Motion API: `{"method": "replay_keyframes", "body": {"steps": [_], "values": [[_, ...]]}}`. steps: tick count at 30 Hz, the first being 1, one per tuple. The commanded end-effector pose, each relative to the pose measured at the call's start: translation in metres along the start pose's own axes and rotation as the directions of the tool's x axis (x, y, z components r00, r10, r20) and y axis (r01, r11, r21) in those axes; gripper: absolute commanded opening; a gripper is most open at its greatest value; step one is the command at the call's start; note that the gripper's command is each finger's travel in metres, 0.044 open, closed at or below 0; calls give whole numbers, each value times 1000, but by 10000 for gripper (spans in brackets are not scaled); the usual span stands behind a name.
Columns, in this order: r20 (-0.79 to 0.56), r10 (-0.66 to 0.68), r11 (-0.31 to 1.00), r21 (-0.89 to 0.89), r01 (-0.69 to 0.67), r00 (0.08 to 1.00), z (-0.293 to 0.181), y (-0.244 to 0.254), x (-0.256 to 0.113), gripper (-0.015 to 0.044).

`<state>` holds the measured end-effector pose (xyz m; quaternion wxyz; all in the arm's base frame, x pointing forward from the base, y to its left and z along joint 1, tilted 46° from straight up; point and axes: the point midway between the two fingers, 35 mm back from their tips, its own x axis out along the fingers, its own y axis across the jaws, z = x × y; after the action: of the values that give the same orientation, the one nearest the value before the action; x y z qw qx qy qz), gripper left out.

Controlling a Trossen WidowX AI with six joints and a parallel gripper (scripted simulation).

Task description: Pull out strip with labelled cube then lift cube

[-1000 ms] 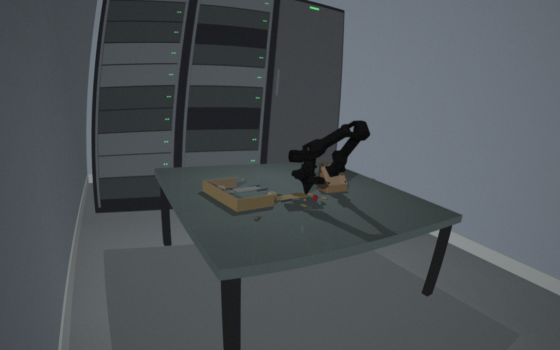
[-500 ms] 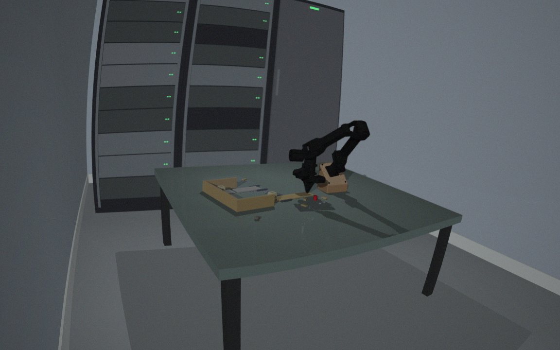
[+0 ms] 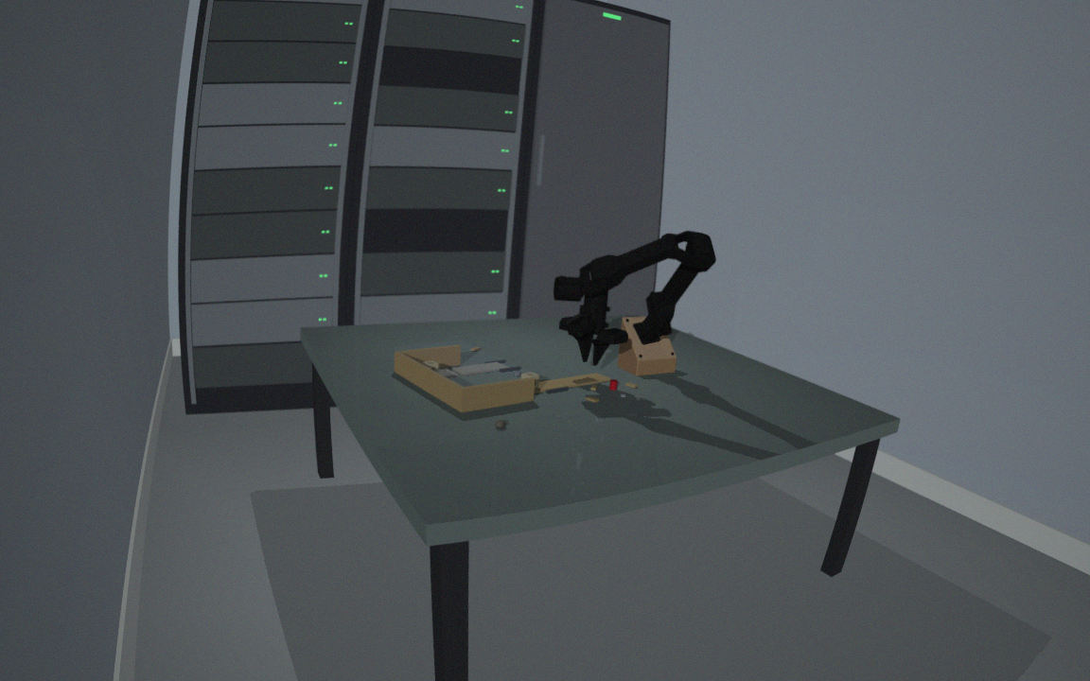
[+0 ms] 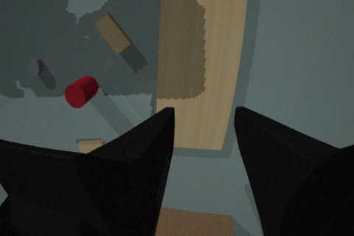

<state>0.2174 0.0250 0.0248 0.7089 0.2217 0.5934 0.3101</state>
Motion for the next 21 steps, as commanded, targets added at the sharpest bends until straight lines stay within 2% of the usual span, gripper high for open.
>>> {"method": "replay_keyframes", "body": {"steps": [1,8,21], "values": [[3,2,1000,-26,-2,1000,15,-2,-2,262],[4,2,1000,-27,-2,1000,38,-4,-5,440],[6,2,1000,-29,-2,1000,79,-8,-10,440]]}}
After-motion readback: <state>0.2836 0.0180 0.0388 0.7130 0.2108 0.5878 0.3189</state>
